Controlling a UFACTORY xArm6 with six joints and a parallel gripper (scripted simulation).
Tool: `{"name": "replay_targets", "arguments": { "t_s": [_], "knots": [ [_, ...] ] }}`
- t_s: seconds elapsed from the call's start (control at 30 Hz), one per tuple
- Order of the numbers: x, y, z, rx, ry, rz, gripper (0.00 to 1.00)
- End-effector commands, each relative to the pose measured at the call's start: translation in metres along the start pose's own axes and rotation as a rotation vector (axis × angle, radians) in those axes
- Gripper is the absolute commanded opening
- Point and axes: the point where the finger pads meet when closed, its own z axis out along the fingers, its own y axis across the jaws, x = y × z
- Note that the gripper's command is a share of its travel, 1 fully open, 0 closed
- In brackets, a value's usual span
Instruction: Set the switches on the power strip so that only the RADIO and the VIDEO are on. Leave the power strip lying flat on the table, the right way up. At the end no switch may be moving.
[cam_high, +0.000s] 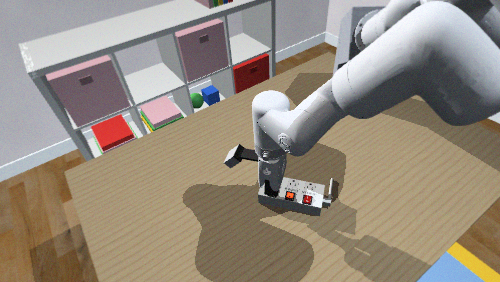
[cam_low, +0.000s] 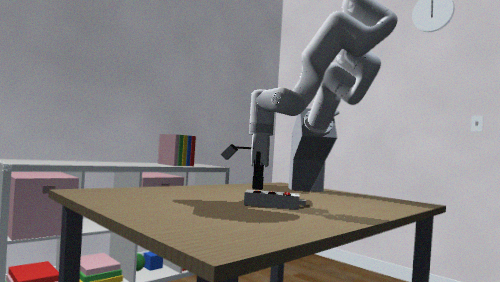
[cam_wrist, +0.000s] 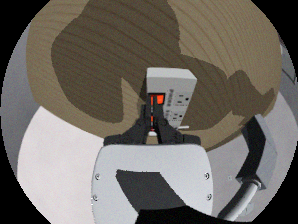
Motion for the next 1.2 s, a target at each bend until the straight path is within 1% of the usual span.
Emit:
{"name": "replay_targets", "arguments": {
  "t_s": [0.0, 1.17],
  "knots": [
    [0.0005, -0.0006, -0.0004, 0.001, 0.001, 0.0, 0.0],
    [0.0006, -0.0007, -0.0004, 0.001, 0.001, 0.0, 0.0]
  ]
}}
